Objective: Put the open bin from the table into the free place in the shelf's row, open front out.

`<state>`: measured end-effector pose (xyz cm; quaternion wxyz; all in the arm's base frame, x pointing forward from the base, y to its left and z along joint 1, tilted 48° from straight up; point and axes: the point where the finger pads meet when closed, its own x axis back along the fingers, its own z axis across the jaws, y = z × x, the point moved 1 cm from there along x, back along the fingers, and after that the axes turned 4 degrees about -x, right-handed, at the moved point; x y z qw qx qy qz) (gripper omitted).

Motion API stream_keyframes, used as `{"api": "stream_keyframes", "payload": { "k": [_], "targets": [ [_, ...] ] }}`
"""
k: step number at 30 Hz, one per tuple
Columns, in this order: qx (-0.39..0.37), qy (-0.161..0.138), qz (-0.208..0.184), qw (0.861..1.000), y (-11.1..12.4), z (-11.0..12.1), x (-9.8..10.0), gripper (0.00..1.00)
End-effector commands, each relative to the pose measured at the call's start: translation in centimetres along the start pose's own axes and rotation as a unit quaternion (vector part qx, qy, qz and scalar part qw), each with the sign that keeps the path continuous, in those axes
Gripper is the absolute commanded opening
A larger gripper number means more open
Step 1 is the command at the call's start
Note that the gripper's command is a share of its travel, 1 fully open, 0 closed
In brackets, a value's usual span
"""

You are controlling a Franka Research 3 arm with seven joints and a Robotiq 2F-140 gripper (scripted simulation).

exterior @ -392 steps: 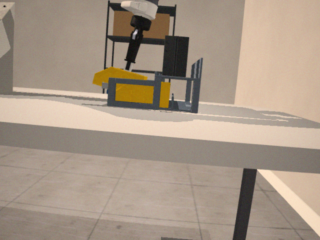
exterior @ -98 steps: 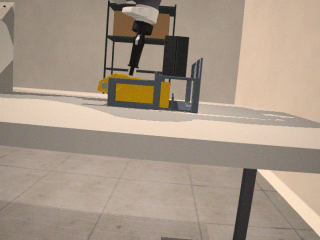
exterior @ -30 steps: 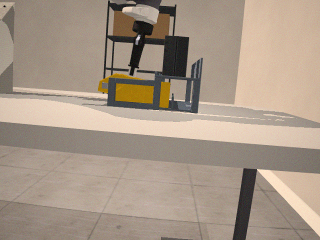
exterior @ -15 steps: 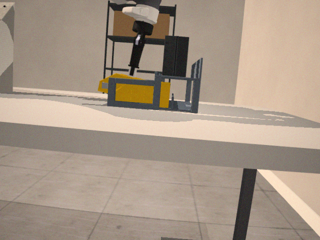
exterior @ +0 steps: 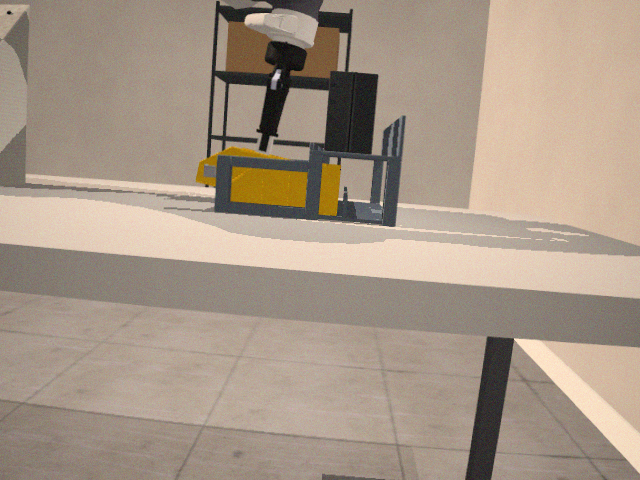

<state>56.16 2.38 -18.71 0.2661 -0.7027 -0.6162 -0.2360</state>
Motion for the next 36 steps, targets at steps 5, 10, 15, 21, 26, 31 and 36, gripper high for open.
{"api": "stream_keyframes", "payload": {
  "k": [5,10,15,21,26,31,36],
  "targets": [
    [0.001,0.000,-0.005,1.000,0.30,0.06,0.31,0.00],
    [0.001,0.000,-0.005,1.000,0.30,0.06,0.31,0.00],
    [0.001,0.000,-0.005,1.000,0.31,0.06,0.31,0.00],
    [0.001,0.000,-0.005,1.000,0.37,0.06,0.31,0.00],
    [0.001,0.000,-0.007,1.000,0.52,0.08,0.33,0.00],
    [0.001,0.000,-0.009,1.000,0.75,0.10,0.35,0.00],
    [0.001,0.001,-0.011,1.000,0.97,0.13,0.37,0.00]
  ]
}}
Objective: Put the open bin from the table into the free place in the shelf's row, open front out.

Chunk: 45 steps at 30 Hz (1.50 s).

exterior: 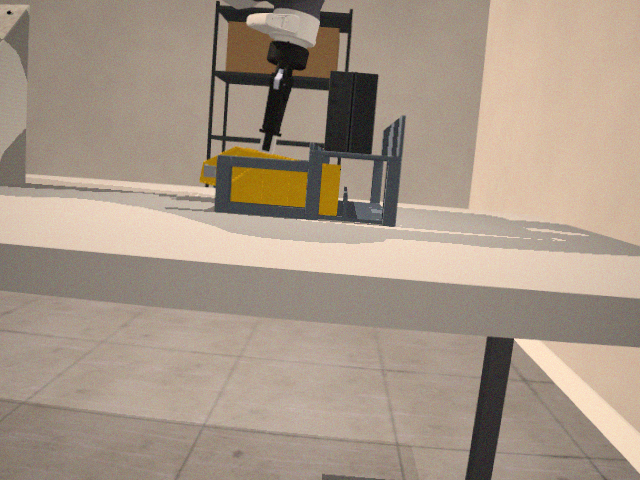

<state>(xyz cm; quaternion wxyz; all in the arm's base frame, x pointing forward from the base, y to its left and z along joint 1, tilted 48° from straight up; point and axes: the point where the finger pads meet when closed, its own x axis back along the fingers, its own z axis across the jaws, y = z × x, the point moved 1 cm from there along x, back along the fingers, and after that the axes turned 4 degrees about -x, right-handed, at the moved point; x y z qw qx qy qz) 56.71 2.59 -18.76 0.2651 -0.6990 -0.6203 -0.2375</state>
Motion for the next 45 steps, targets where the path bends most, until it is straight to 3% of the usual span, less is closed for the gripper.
{"api": "stream_keyframes", "payload": {
  "k": [1,45],
  "targets": [
    [0.001,0.000,-0.005,1.000,0.4,-0.1,0.2,0.00],
    [0.001,0.001,-0.014,1.000,1.6,0.1,0.3,0.00]
  ]
}}
